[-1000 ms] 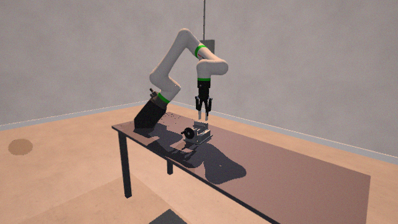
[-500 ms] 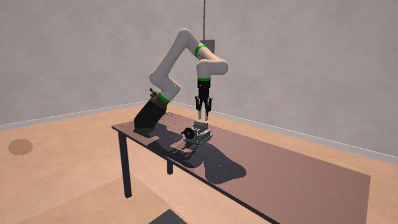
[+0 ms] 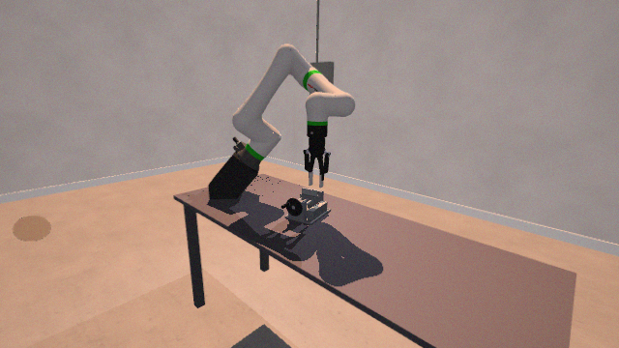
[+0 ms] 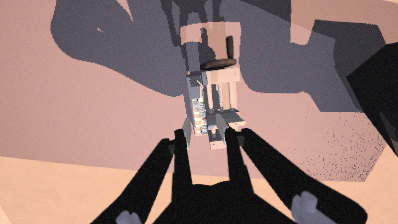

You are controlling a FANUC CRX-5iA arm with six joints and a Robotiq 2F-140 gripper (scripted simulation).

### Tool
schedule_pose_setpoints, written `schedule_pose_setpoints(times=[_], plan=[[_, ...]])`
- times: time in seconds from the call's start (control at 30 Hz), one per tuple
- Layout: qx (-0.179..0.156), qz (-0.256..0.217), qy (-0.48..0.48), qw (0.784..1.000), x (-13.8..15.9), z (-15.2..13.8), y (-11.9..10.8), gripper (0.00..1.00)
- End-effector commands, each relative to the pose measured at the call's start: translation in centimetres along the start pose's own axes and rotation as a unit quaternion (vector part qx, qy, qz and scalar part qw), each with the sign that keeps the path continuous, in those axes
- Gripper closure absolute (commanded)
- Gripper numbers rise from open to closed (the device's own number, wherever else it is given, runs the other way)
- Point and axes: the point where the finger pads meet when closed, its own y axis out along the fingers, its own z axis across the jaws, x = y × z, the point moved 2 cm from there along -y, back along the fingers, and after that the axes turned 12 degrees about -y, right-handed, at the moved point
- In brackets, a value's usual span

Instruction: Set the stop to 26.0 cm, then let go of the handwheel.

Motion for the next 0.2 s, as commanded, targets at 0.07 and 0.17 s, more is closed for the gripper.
schedule_pose_setpoints(times=[0.07, 0.17], plan=[[0.0, 0.0, 0.0, 1.0, -0.02, -0.01, -0.02, 0.67], [0.0, 0.0, 0.0, 1.0, -0.02, -0.01, -0.02, 0.67]])
